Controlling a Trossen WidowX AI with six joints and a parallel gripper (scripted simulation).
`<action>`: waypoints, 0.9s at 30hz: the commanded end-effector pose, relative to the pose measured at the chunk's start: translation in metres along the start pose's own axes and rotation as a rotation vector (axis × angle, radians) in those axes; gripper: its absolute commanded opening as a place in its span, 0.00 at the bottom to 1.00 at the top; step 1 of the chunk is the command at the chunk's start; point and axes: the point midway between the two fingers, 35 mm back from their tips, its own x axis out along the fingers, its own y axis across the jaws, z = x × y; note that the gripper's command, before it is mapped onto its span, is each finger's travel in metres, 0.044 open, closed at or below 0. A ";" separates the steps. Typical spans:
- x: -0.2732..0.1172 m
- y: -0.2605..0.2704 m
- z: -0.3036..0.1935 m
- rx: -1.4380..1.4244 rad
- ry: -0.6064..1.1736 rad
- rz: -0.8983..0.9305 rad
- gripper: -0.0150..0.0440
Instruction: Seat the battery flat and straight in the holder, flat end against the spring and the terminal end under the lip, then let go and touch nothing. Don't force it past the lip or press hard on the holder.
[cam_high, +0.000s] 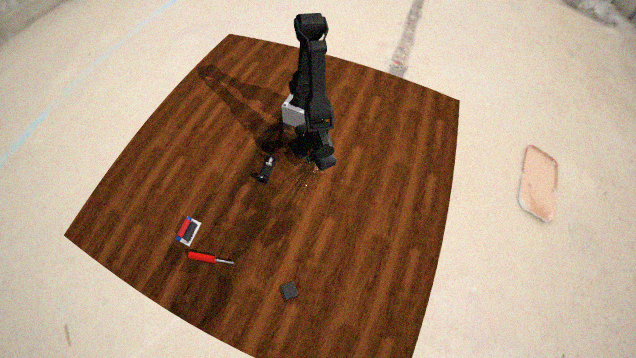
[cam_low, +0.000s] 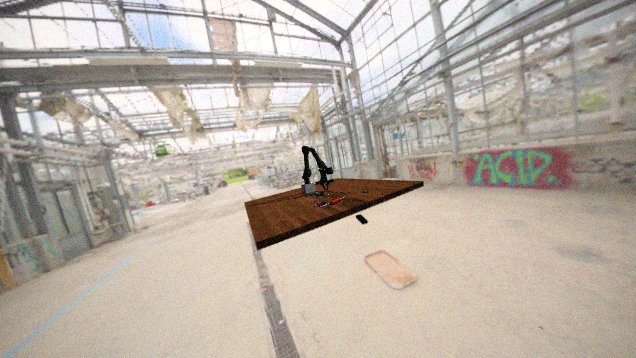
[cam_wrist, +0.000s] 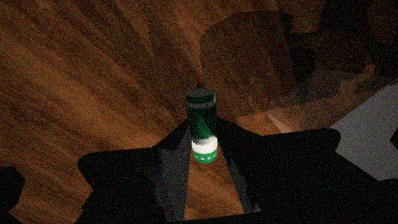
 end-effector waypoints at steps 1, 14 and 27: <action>-0.011 0.005 0.000 -0.016 0.003 0.016 0.39; -0.052 0.003 0.013 -0.059 0.002 -0.003 0.39; -0.064 0.001 0.084 -0.353 0.003 0.003 0.39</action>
